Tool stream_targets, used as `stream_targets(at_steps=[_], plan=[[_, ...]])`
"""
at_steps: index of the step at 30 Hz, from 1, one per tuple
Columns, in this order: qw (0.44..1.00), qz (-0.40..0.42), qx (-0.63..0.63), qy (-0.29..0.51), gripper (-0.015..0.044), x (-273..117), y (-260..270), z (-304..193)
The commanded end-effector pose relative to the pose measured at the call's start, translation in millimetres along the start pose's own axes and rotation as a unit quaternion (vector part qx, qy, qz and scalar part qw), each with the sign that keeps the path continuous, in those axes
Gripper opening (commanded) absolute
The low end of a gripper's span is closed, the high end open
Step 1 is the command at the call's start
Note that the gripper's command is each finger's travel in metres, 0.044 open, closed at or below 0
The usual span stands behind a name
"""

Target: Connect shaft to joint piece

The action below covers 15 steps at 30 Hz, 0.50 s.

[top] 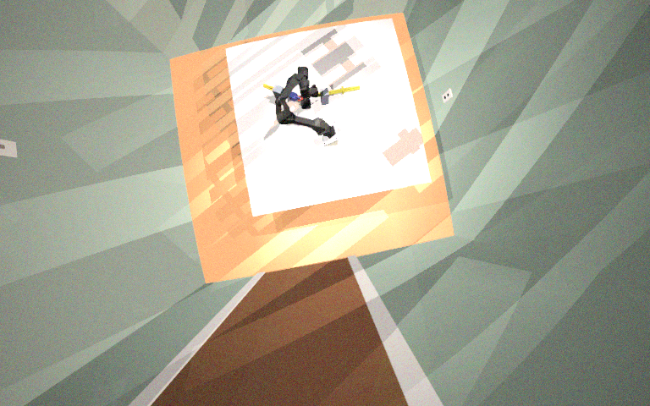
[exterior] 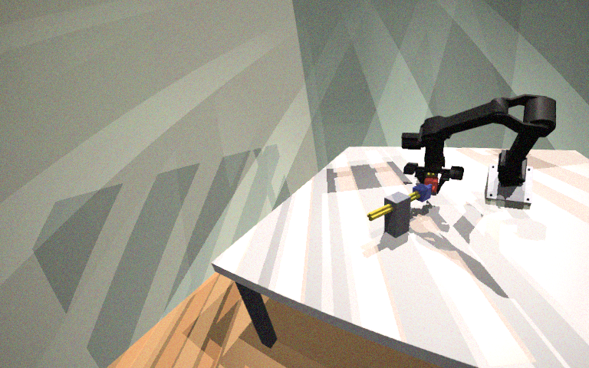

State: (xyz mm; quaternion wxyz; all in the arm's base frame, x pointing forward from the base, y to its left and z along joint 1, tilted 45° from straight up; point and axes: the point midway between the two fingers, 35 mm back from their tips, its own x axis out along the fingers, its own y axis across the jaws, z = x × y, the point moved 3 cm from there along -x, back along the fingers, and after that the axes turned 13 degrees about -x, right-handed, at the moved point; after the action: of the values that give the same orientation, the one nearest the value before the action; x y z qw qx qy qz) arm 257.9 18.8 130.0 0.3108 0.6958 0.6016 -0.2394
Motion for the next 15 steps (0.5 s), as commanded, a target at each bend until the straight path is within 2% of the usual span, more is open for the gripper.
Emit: stream_targets(at_steps=[1, 15], plan=[[0.999, 0.002, -0.035, 0.01, 0.0, 1.0, 3.3, 1.1], [0.998, 0.002, -0.066, 0.017, 0.0, 1.7, 6.0, 1.8]])
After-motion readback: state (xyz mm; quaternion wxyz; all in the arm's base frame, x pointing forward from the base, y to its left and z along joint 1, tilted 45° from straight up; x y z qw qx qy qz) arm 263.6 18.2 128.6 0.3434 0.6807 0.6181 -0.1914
